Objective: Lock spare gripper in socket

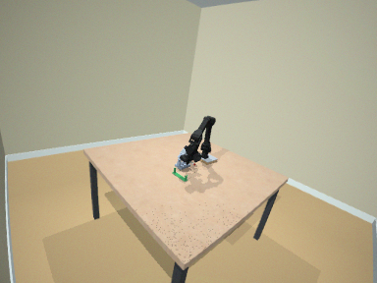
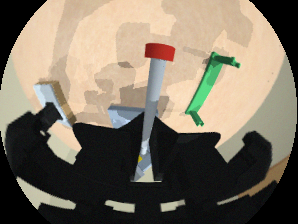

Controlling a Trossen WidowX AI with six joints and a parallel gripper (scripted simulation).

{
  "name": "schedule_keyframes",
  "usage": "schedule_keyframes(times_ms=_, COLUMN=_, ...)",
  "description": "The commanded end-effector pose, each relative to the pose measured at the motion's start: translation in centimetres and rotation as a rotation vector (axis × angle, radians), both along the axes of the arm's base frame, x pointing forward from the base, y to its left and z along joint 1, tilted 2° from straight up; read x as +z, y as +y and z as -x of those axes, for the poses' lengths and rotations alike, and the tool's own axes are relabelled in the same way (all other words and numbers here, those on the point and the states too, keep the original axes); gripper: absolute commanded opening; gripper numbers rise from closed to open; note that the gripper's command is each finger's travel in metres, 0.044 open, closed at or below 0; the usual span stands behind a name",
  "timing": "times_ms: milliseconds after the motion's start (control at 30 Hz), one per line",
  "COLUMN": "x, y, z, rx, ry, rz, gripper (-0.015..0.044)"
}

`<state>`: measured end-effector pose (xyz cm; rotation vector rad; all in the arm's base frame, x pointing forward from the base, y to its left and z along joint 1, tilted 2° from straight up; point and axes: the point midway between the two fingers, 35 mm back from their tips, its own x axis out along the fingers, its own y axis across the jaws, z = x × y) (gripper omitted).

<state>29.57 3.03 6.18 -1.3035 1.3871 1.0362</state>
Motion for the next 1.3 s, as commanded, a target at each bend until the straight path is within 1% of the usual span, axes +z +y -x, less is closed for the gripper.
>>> schedule_keyframes(times_ms=0, x=0.0, y=-0.3, z=0.0, rx=0.003, ry=-0.001, rz=0.003, gripper=0.0000)
schedule_keyframes(times_ms=1167, x=-0.1, y=-2.3, z=0.1, rx=0.004, ry=0.008, rz=0.003, gripper=0.0000)
schedule_keyframes(times_ms=1267, x=-0.1, y=-2.2, z=0.1, rx=0.000, ry=0.010, rz=-0.001, gripper=0.0079)
